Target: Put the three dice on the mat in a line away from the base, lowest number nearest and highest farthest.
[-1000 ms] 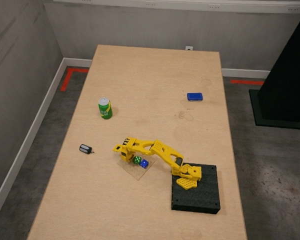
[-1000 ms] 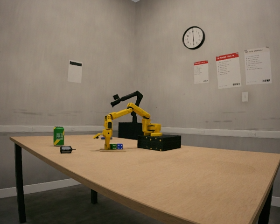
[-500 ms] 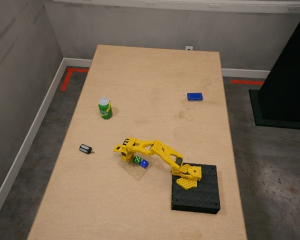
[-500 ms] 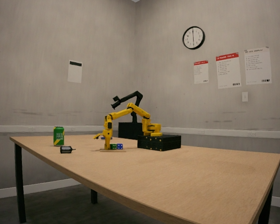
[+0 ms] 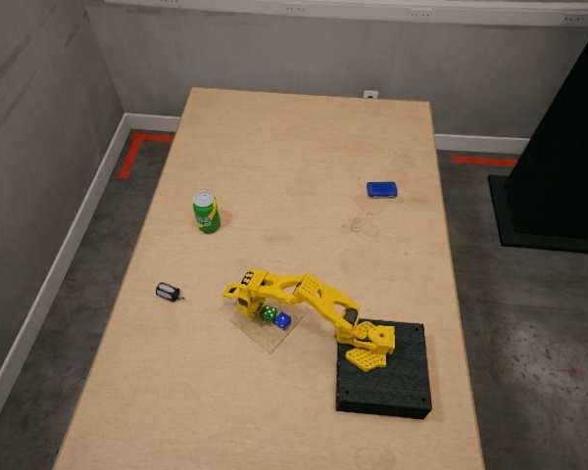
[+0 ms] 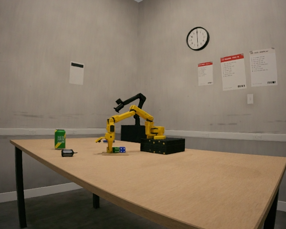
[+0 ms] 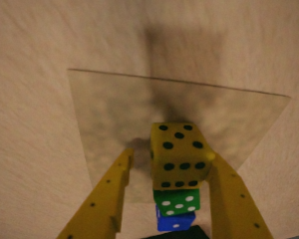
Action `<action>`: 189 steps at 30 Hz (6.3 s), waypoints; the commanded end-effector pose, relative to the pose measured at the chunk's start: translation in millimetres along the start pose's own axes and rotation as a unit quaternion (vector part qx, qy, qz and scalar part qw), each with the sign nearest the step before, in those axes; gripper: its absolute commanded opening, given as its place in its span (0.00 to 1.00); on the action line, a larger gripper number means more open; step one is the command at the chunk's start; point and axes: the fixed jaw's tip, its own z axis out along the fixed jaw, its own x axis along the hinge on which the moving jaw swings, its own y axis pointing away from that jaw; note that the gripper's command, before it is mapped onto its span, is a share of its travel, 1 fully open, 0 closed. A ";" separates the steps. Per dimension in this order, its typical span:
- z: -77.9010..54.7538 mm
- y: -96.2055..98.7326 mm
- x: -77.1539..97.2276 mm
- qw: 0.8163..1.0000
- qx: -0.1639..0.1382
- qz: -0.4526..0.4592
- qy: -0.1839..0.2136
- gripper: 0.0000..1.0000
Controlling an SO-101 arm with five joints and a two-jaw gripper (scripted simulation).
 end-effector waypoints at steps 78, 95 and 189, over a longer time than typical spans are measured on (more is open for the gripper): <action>-45.9 -4.6 3.2 1.000 0.001 -0.001 0.008 0.00; -41.3 -5.6 -6.4 1.000 0.000 0.004 0.006 0.00; -13.3 -12.3 -3.4 0.999 0.004 0.014 0.029 0.00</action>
